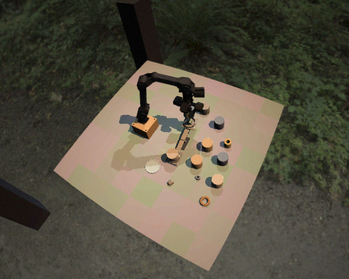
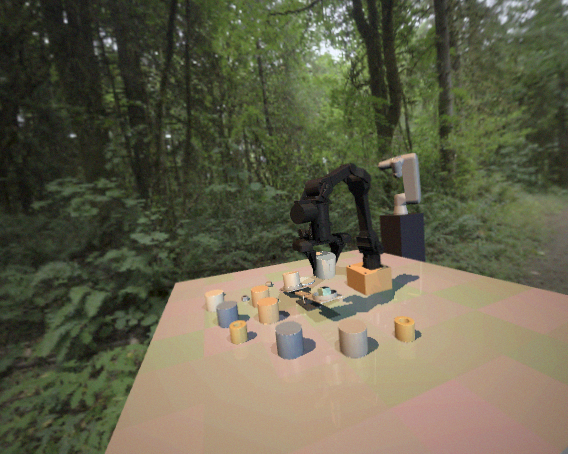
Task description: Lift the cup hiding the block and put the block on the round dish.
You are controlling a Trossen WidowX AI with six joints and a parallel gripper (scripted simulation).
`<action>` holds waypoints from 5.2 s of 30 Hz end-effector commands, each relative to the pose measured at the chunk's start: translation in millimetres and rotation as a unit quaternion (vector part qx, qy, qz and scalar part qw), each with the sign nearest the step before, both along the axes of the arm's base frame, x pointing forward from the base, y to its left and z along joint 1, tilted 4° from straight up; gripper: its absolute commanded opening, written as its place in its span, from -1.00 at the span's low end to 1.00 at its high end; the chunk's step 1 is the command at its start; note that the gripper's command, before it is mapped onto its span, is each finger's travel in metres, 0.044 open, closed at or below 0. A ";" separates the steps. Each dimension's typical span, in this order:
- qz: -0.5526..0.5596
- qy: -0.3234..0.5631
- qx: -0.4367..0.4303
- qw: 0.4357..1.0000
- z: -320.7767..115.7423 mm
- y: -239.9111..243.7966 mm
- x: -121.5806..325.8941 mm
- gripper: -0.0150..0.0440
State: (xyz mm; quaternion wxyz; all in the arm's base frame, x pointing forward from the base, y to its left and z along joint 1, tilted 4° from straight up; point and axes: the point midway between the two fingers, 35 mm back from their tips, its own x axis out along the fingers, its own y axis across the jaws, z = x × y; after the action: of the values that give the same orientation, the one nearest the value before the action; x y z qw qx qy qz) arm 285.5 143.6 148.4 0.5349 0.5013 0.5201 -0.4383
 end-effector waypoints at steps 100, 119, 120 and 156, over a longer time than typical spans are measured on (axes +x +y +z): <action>0.004 -0.001 0.013 1.000 -144.0 109.2 -67.6 0.58; 0.007 -0.002 0.006 1.000 -72.9 64.2 -34.8 0.56; 0.009 -0.002 0.005 1.000 -67.1 51.4 -25.8 0.47; 0.018 -0.006 0.002 1.000 -82.5 -8.2 8.9 0.39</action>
State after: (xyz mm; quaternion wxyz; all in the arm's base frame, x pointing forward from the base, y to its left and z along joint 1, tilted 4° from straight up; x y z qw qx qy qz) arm 295.5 135.1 76.5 0.5464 0.5011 0.5218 -0.4219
